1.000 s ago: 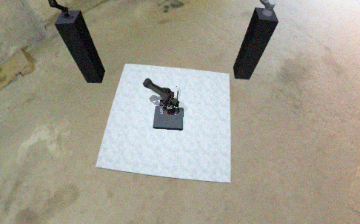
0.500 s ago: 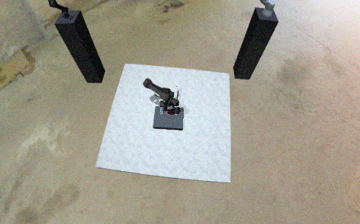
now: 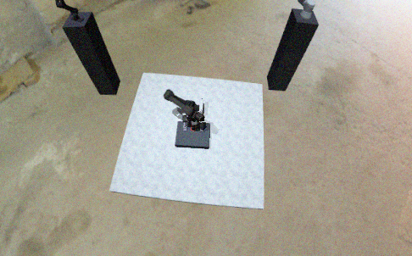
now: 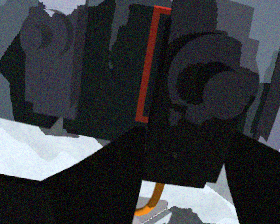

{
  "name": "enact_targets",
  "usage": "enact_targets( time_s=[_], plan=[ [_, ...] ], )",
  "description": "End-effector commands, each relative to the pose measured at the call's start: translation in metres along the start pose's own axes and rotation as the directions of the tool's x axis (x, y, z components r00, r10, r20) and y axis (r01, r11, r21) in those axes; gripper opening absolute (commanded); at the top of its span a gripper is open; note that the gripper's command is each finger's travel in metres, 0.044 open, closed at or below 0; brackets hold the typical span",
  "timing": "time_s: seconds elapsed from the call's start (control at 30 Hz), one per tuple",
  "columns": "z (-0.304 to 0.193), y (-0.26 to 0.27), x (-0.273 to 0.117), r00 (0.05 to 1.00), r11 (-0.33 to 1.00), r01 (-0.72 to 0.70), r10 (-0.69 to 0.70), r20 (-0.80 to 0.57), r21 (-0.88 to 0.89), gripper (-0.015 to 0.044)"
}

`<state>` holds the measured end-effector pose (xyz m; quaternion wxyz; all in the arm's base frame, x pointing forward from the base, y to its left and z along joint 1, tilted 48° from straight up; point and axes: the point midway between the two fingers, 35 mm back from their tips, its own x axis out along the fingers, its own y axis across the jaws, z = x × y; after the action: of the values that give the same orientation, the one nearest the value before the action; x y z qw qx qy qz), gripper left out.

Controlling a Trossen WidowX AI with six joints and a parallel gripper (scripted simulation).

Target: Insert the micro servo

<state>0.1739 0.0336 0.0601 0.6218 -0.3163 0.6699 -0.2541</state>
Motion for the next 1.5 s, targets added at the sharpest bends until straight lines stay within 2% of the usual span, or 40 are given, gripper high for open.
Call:
enact_targets(
  time_s=[0.0, 1.47],
  plan=[
    [0.0, -0.002, -0.001, 1.0, 1.0, 0.0, 0.0, 0.006, -0.002, 0.0],
    [0.0, -0.002, 0.037, 1.0, 1.0, 0.001, -0.001, 0.007, -0.001, 0.0]
  ],
)
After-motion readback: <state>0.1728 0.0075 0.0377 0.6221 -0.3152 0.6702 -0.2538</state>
